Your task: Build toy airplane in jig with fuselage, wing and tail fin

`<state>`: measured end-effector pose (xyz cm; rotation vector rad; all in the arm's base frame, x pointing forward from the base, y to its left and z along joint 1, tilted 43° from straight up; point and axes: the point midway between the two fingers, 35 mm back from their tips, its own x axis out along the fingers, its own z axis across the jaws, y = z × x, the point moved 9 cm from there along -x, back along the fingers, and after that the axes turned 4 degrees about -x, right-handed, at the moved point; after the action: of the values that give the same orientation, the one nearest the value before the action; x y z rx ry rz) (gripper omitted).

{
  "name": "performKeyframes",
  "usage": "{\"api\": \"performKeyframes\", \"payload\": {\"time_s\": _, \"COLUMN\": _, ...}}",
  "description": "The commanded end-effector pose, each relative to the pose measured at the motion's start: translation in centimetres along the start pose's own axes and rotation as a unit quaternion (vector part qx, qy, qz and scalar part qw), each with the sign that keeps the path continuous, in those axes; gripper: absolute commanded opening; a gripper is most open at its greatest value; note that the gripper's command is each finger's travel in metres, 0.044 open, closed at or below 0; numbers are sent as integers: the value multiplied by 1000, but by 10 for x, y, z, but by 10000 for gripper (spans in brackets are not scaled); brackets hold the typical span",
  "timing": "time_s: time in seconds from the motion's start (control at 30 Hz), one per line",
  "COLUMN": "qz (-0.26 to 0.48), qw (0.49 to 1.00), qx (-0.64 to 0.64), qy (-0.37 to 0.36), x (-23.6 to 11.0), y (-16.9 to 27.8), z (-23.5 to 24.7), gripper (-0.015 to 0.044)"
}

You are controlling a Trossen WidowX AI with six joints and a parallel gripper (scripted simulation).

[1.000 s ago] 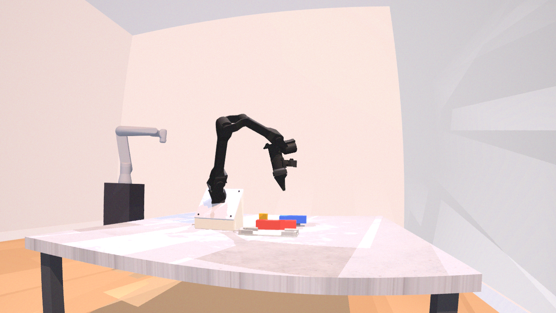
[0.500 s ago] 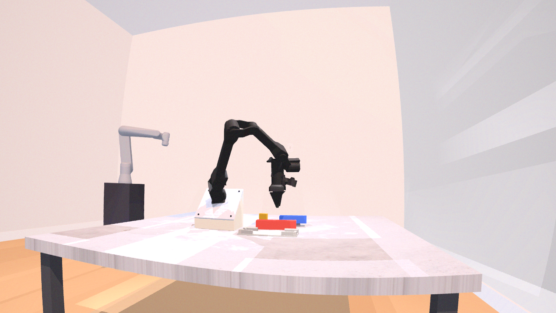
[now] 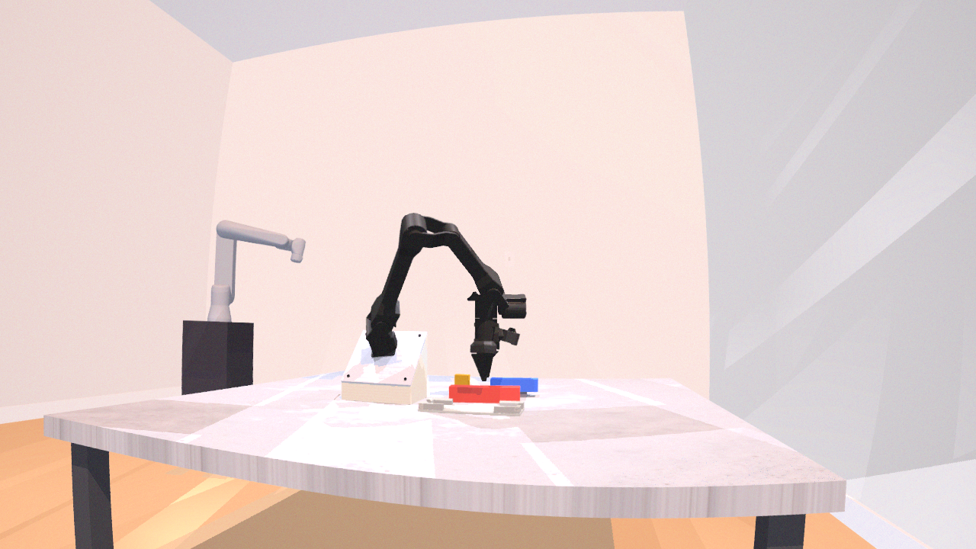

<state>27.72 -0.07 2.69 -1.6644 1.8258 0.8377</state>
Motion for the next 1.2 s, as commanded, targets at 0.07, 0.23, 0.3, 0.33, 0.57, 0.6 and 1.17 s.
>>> {"api": "performKeyframes", "payload": {"time_s": 0.07, "qz": 2, "qw": 1000, "qx": -4, "qy": 3, "x": 10, "y": 1, "z": 0, "gripper": 440}}
{"api": "performKeyframes", "payload": {"time_s": 0.23, "qz": 2, "qw": 1000, "qx": -4, "qy": 3, "x": 18, "y": 1, "z": 0, "gripper": 440}}
{"api": "performKeyframes", "payload": {"time_s": 0.3, "qz": 2, "qw": 1000, "qx": -4, "qy": 3, "x": 22, "y": 1, "z": 0, "gripper": 440}}
{"api": "performKeyframes", "payload": {"time_s": 0.33, "qz": 2, "qw": 1000, "qx": -4, "qy": 3, "x": 23, "y": 1, "z": 0, "gripper": 440}}
{"api": "performKeyframes", "payload": {"time_s": 0.57, "qz": 2, "qw": 1000, "qx": -4, "qy": 4, "x": 34, "y": 1, "z": 0, "gripper": 440}}
{"api": "performKeyframes", "payload": {"time_s": 0.6, "qz": 2, "qw": 1000, "qx": -4, "qy": 4, "x": 36, "y": 1, "z": 0, "gripper": 440}}
{"api": "performKeyframes", "payload": {"time_s": 1.17, "qz": 2, "qw": 1000, "qx": -4, "qy": 5, "x": 51, "y": 2, "z": 0, "gripper": 282}}
